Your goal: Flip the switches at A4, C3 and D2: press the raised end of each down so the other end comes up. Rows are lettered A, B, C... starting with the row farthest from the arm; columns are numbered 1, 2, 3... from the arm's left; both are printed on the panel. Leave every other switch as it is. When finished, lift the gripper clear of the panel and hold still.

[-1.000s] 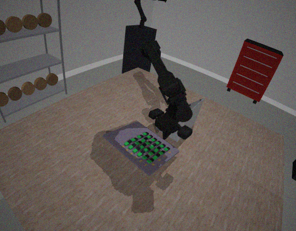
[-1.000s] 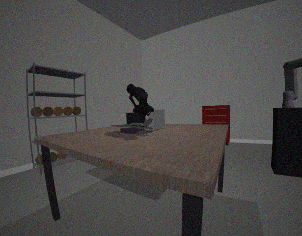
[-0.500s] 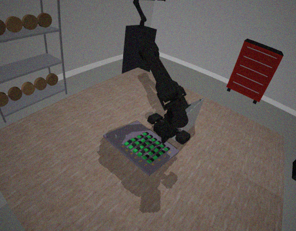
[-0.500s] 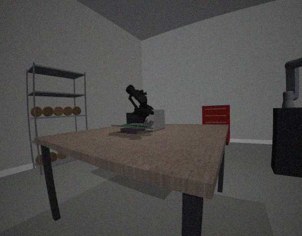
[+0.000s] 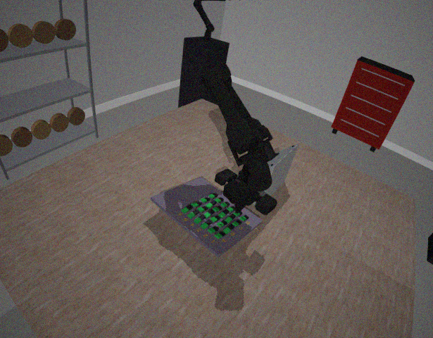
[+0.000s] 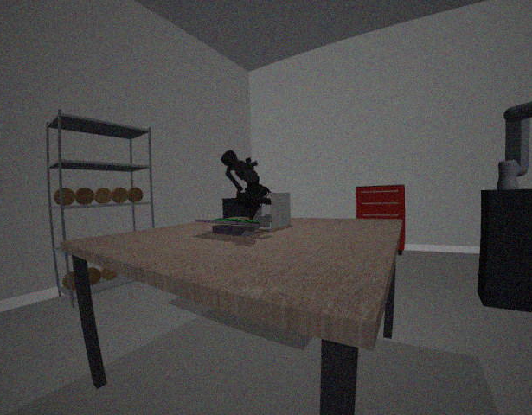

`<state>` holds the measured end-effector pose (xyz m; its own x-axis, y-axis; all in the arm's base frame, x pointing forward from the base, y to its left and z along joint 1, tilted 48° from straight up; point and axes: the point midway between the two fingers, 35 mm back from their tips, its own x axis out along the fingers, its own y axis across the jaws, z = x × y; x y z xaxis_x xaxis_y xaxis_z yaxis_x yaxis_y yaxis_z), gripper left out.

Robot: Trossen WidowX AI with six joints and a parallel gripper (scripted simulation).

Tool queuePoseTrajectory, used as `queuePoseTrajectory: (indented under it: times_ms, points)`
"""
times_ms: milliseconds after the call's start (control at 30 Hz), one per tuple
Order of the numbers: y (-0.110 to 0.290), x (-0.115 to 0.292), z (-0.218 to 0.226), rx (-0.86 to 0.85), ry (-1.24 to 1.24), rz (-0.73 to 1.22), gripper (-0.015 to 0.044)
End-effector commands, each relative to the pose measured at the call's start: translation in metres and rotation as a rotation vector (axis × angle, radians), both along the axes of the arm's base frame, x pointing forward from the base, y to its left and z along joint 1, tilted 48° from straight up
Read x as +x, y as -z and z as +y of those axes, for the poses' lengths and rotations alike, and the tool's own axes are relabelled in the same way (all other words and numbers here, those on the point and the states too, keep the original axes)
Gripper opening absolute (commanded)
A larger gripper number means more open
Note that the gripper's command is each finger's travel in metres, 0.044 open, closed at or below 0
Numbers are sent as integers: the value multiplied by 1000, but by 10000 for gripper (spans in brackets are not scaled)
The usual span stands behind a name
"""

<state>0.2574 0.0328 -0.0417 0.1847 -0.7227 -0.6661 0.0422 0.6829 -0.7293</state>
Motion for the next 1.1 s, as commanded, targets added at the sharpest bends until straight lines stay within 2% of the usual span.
queuePoseTrajectory:
  times_ms: [0,1067]
  points:
    - [0,0,-1,-5,-5,2,0]
    - [2,1,-3,-5,-5,2,0]
